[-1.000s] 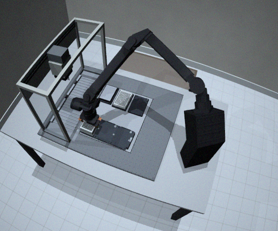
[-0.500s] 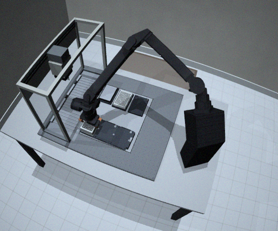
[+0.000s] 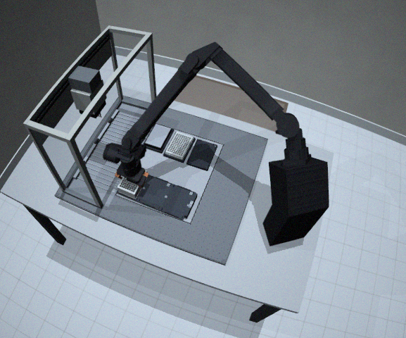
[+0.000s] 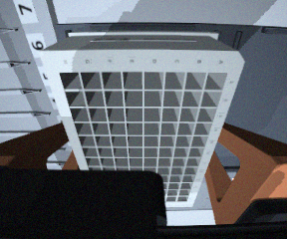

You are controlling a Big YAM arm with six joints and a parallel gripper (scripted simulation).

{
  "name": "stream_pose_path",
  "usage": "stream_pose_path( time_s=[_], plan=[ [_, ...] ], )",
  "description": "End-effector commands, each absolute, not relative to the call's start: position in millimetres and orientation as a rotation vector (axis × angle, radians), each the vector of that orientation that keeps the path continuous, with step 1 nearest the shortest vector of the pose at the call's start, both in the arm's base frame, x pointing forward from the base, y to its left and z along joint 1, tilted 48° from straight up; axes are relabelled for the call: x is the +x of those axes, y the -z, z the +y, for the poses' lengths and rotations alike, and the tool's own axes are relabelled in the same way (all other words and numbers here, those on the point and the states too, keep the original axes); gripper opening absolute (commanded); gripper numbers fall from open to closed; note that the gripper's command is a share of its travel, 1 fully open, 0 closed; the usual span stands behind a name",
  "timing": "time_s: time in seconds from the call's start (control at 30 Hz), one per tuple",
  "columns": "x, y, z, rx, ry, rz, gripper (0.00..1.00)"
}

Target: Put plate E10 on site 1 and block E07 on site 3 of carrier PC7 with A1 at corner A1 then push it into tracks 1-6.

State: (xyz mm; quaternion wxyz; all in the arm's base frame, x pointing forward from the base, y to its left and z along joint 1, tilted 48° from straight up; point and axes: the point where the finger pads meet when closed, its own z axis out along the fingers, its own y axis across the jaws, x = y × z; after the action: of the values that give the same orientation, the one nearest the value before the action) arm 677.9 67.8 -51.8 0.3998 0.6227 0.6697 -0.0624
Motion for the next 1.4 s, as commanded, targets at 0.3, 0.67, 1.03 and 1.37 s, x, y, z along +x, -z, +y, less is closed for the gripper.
stream_pose_path(
  time_s=[0.3,0.67,1.03,1.37],
  plan=[
    [689.1,49.0,70.5,1.57,0.142,1.69,0.0],
    [689.0,49.0,69.6,1.57,0.145,1.691,0.0],
    [686.0,40.4,77.7,1.565,0.128,1.688,0.96],
    [686.0,40.4,77.7,1.565,0.128,1.688,0.96]
  ],
)
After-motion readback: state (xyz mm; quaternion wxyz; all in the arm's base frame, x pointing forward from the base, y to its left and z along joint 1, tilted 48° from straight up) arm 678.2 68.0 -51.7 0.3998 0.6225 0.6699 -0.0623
